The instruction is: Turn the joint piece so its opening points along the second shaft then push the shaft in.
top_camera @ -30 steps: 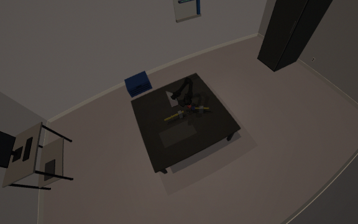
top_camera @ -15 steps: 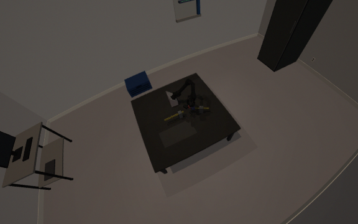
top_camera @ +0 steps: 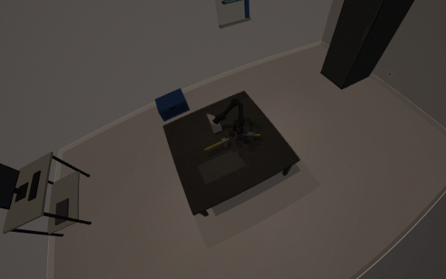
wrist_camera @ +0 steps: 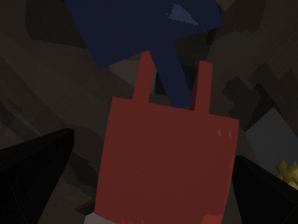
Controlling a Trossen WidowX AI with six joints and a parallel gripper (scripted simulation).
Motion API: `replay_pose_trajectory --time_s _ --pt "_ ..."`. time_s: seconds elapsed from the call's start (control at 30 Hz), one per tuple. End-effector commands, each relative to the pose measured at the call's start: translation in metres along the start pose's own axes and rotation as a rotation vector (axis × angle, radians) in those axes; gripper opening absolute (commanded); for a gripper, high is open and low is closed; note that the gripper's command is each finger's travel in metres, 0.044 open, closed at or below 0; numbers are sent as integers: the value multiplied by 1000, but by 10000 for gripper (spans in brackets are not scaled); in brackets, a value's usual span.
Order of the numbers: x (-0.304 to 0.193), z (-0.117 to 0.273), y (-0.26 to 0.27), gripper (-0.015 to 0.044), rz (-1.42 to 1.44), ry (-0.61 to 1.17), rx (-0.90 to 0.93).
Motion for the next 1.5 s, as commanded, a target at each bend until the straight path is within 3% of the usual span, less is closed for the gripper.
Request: replay_pose_trajectory --time_s 0.0,0.17,0.5,1.47 --pt "0 -6 0 440 -4 -2 4" --pt "0 -11 0 440 -4 -2 5" --pt "0 -11 0 182 -4 -2 5" --pt "0 -11 0 182 -4 -2 5"
Point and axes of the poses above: the point midway between the two fingers, 35 mm back from their tips, its own z axis back along the fingers, its own y axis across the jaws, x = y × z, the point moved 9 cm from there along z, back along the fingers, and after that the axes turned 5 degrees about z, right-handed, at the moved point
